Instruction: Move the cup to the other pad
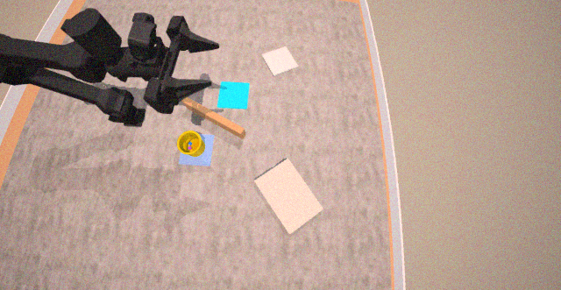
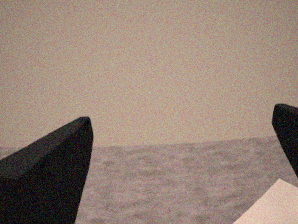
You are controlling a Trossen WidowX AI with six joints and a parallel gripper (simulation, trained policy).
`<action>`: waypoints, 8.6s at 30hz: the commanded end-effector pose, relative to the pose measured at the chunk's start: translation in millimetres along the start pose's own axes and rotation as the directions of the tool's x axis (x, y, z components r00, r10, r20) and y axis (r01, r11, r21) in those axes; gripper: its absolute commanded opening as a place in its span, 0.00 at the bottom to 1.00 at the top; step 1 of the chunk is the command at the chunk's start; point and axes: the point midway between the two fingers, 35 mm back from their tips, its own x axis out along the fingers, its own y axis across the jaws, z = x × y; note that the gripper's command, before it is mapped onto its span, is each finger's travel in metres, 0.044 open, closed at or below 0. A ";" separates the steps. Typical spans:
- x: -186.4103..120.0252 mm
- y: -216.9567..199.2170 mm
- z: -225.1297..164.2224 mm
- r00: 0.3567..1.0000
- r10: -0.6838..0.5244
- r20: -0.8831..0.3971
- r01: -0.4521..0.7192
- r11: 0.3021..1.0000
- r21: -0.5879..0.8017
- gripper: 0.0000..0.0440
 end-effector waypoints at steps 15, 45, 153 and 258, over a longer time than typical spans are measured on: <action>-3.3 9.9 -22.8 0.984 0.011 -0.176 0.011 0.993 0.121 0.19; -14.9 41.1 -55.9 0.792 0.102 -0.602 0.102 0.950 0.296 0.24; -85.0 -53.3 -237.0 -0.195 -0.048 -0.980 0.119 0.990 -0.072 0.46; 9.7 135.9 -235.5 0.140 0.017 -0.990 -0.416 0.908 -0.043 0.00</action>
